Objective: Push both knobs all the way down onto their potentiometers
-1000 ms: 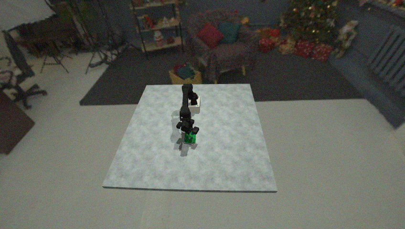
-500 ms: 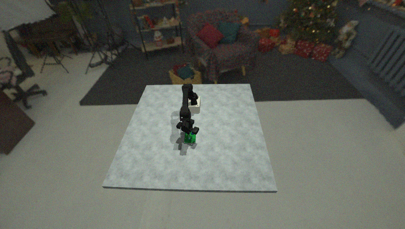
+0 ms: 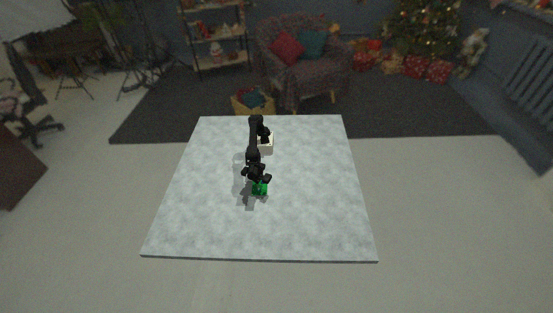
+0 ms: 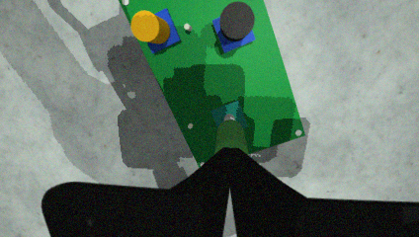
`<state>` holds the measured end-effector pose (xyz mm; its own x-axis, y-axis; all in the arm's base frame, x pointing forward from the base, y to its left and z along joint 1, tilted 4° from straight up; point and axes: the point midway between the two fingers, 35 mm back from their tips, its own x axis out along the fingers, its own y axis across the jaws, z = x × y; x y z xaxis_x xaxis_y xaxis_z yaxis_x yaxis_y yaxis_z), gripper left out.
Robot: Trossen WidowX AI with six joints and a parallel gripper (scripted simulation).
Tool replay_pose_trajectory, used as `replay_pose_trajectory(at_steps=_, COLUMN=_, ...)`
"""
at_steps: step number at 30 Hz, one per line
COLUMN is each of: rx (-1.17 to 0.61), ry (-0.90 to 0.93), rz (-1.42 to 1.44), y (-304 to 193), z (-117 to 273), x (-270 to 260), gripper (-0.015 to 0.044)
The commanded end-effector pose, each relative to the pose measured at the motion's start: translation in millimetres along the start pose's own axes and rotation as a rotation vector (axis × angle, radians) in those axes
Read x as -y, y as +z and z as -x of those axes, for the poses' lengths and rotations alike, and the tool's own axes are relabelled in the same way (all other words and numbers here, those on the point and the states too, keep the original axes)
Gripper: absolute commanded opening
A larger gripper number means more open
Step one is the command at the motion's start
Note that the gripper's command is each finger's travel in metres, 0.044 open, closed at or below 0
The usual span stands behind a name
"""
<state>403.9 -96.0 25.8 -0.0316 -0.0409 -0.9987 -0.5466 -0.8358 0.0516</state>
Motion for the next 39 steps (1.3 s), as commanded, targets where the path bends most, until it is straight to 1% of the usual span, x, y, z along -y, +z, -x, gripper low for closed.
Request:
replay_pose_trajectory(at_steps=1, rx=0.001, ry=-0.004, rz=0.004, y=-0.2, z=-4.3, x=0.6, gripper=0.0)
replay_pose_trajectory(at_steps=39, rx=0.001, ry=-0.004, rz=0.004, y=-0.2, z=-21.2, x=0.7, gripper=0.0)
